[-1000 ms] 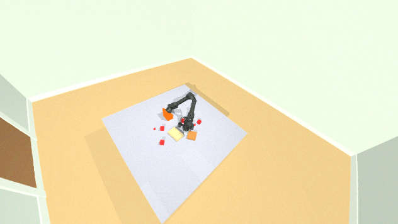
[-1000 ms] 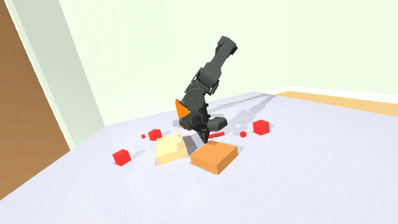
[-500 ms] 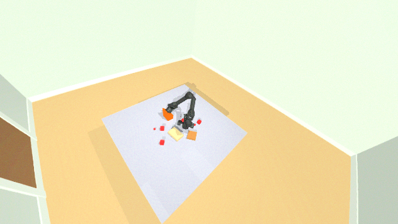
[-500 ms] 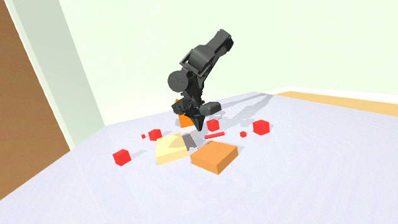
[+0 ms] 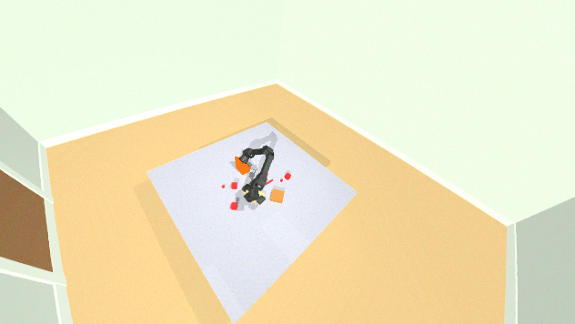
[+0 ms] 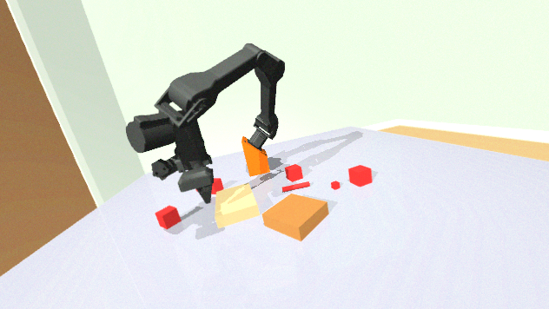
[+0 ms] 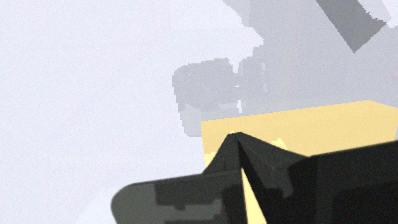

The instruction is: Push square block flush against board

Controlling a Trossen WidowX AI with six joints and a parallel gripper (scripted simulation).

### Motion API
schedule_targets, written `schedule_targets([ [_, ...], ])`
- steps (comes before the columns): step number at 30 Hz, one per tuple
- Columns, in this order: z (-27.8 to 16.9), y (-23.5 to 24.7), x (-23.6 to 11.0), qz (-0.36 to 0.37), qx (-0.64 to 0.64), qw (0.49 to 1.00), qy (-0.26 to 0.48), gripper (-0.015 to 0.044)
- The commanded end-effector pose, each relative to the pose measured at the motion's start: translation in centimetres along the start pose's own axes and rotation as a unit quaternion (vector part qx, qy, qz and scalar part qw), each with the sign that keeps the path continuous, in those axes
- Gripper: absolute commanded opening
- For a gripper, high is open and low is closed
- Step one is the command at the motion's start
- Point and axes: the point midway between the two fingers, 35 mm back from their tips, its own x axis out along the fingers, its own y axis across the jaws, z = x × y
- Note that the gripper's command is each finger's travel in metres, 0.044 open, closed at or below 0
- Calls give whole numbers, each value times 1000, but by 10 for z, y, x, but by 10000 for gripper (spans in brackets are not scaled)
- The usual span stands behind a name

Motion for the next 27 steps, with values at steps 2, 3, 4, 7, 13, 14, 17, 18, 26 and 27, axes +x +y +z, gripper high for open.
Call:
schedule_targets([
  [2,21,-2,0,3,27,1000,2,0],
  [3,21,-2,3,3,27,1000,2,0],
  [4,21,-2,12,4,27,1000,2,0],
  [7,20,-2,52,4,27,1000,3,0],
  [13,19,-2,55,4,27,1000,3,0],
  [14,18,-2,55,4,27,1000,3,0],
  [17,15,-1,55,4,27,1000,3,0],
  [18,14,-1,55,4,27,1000,3,0],
  [26,4,1,55,4,27,1000,3,0],
  [27,3,1,55,4,27,1000,3,0],
])
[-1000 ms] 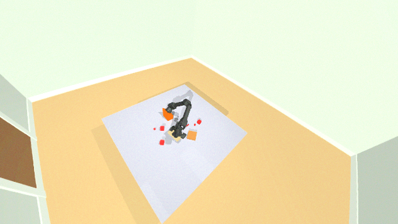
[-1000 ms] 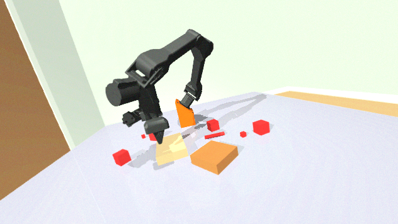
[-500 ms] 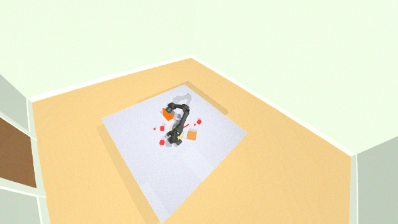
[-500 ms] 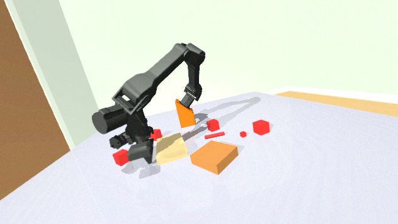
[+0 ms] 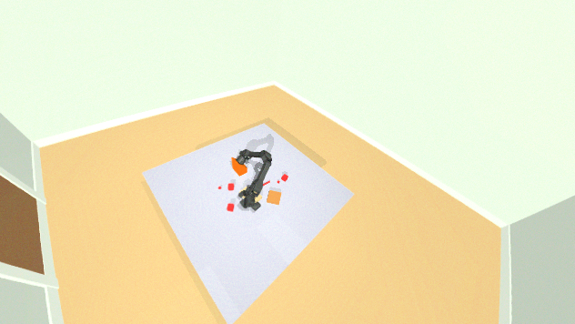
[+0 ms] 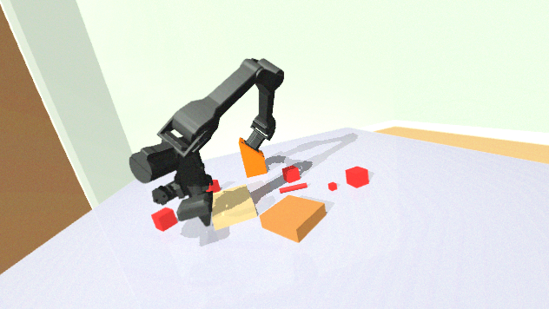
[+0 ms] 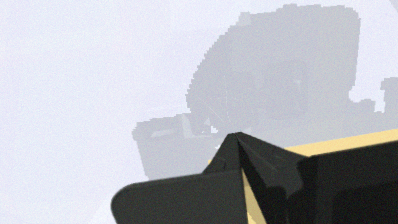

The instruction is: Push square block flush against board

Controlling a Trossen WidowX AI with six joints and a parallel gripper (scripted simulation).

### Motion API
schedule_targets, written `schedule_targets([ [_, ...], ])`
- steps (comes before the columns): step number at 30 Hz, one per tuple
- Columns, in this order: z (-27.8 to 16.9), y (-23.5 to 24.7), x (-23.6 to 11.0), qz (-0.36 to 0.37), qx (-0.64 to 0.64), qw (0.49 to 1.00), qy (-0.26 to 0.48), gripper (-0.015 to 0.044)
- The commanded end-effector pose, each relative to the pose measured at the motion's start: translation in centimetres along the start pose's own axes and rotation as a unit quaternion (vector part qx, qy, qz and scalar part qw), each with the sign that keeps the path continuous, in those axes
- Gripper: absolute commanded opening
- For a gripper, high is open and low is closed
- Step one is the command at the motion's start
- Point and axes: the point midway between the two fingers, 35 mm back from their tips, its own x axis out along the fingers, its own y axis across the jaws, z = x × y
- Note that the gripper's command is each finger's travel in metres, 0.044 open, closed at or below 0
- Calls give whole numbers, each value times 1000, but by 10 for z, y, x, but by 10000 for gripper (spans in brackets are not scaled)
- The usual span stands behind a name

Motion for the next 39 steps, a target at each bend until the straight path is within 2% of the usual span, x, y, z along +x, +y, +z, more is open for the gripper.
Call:
schedule_targets([
  [1,-6,-1,1,-1,3,1000,3,0],
  [39,-54,0,1,-1,4,1000,4,0],
])
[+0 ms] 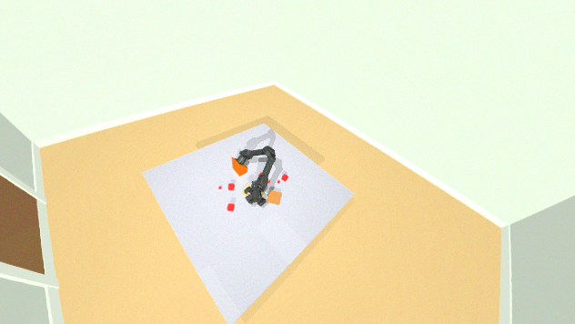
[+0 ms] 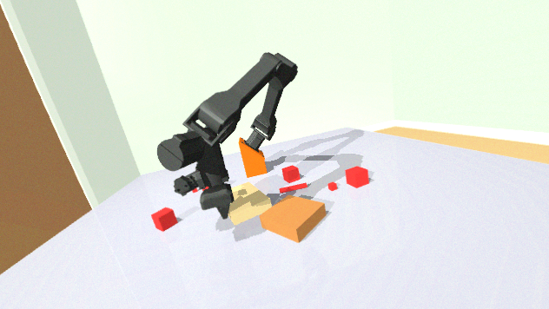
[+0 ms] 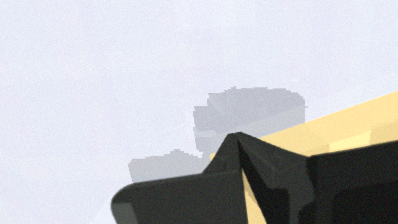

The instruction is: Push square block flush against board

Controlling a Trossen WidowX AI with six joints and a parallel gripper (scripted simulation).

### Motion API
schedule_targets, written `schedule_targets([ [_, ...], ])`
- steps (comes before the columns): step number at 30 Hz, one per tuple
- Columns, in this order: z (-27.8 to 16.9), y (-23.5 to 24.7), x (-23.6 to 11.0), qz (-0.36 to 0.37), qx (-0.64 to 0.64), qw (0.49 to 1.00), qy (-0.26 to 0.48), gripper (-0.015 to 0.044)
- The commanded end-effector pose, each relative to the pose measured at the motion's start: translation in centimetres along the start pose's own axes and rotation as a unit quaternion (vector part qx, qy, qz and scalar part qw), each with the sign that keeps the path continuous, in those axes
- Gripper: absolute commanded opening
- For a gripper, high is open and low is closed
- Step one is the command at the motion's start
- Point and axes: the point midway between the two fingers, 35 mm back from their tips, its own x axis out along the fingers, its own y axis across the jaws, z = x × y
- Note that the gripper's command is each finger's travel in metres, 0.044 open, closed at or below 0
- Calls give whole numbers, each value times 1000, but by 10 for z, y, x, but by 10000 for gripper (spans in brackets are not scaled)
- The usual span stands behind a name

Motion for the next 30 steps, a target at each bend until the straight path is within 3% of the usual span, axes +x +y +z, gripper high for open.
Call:
schedule_targets([
  [1,-11,-6,8,-11,4,1000,10,0],
  [30,-47,-10,8,-11,4,1000,11,0],
])
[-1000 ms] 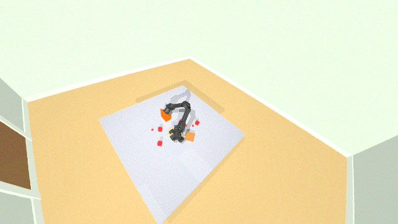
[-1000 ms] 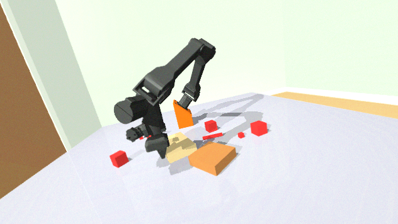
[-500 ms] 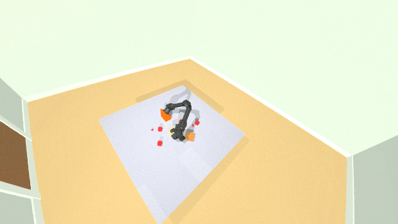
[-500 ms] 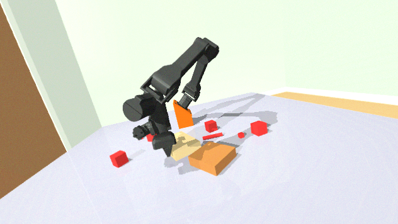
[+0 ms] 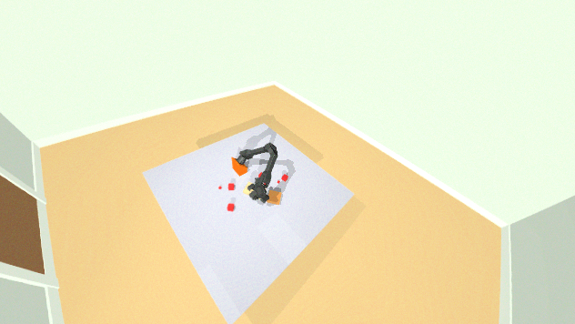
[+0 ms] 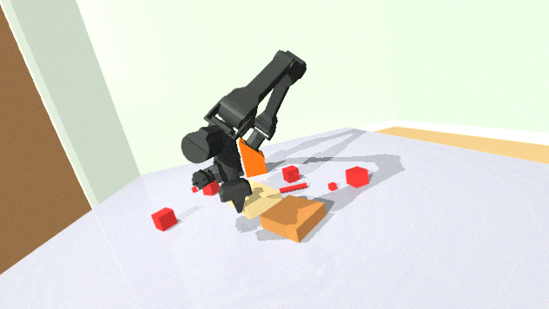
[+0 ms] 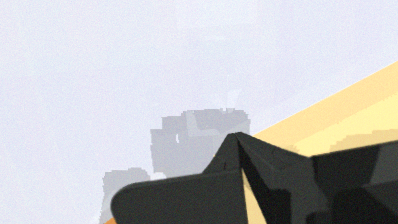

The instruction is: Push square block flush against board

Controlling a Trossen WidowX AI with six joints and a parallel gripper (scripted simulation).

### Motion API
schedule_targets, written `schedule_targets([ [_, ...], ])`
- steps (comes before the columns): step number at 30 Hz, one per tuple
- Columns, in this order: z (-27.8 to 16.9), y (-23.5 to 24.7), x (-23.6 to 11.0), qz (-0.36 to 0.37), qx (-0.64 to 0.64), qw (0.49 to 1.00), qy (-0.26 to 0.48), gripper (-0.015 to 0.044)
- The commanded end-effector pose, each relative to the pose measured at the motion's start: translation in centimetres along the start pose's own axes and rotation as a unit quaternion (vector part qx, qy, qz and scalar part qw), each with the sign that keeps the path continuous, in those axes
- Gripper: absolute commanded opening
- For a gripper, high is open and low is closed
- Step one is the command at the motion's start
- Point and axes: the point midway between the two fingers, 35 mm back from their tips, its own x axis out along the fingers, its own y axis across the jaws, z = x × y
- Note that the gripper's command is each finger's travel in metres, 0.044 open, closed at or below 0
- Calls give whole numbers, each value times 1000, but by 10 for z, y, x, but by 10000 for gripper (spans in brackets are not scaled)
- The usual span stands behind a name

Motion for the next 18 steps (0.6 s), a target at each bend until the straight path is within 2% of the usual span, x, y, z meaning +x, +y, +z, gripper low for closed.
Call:
schedule_targets([
  [1,-12,-8,10,-14,5,1000,12,0],
  [18,-25,-11,10,-14,5,1000,12,0],
])
